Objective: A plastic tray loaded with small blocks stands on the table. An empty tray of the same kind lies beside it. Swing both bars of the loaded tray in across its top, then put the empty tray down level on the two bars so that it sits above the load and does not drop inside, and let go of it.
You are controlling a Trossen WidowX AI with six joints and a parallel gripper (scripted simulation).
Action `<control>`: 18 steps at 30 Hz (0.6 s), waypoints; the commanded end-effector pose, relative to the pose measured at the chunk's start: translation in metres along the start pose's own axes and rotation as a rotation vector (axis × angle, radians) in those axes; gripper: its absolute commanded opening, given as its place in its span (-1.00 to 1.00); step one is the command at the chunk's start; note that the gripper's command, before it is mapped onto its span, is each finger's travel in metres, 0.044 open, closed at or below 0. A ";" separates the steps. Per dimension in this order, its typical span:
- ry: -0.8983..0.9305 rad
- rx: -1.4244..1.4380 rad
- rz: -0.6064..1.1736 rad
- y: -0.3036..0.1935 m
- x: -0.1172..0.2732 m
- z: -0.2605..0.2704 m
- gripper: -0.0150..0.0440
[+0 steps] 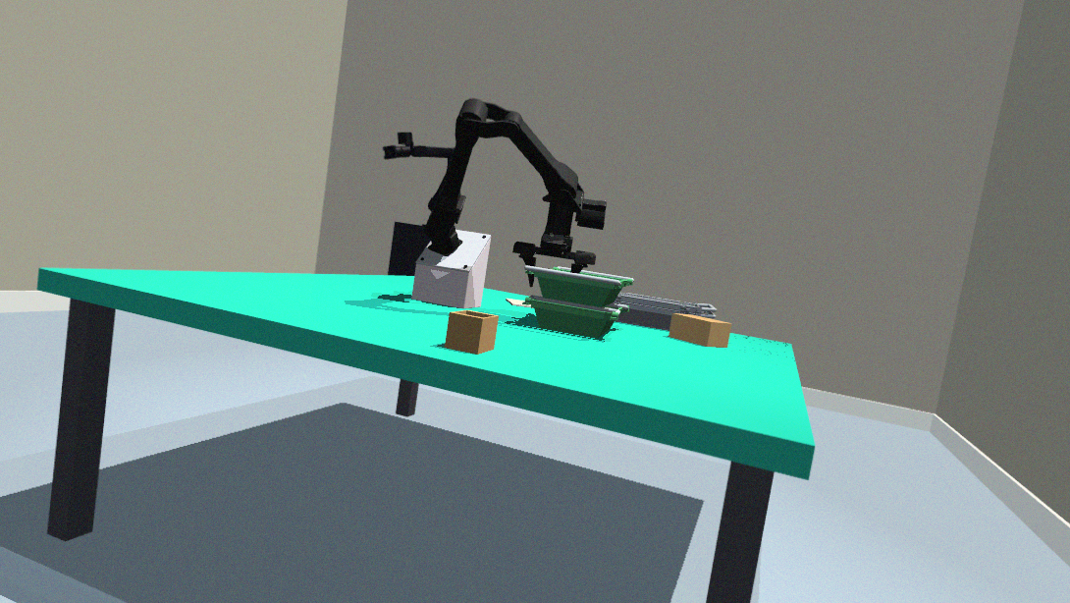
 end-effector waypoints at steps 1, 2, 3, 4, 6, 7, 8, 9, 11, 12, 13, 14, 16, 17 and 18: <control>0.000 0.000 0.000 0.000 0.000 0.000 1.00; 0.000 0.000 0.000 0.000 0.000 0.000 1.00; 0.000 0.000 0.000 0.000 0.000 0.000 1.00; 0.000 0.000 0.000 0.000 0.000 0.000 1.00; 0.000 0.000 0.000 0.000 0.001 0.000 1.00; 0.000 0.000 0.001 0.000 0.003 0.001 1.00; 0.001 0.000 0.001 0.000 0.007 0.001 1.00; 0.001 0.001 0.002 0.000 0.011 0.002 1.00; 0.002 0.001 0.004 -0.001 0.022 0.004 1.00; 0.002 0.002 0.005 -0.001 0.029 0.005 1.00; 0.002 0.002 0.006 -0.001 0.036 0.005 1.00; 0.002 0.002 0.007 -0.001 0.042 0.006 1.00; 0.002 0.003 0.007 -0.001 0.057 0.006 1.00; 0.002 0.003 0.008 -0.001 0.064 0.006 1.00; 0.002 0.004 0.007 -0.001 0.071 0.006 1.00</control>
Point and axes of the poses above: the point midway between the two fingers, 35 mm back from their tips, its own x axis back along the fingers, its own z axis across the jaws, y = z × x, the point moved 6 cm from there along x, back along the fingers, and after that the axes turned 10 degrees about x, right-handed, at the moved point
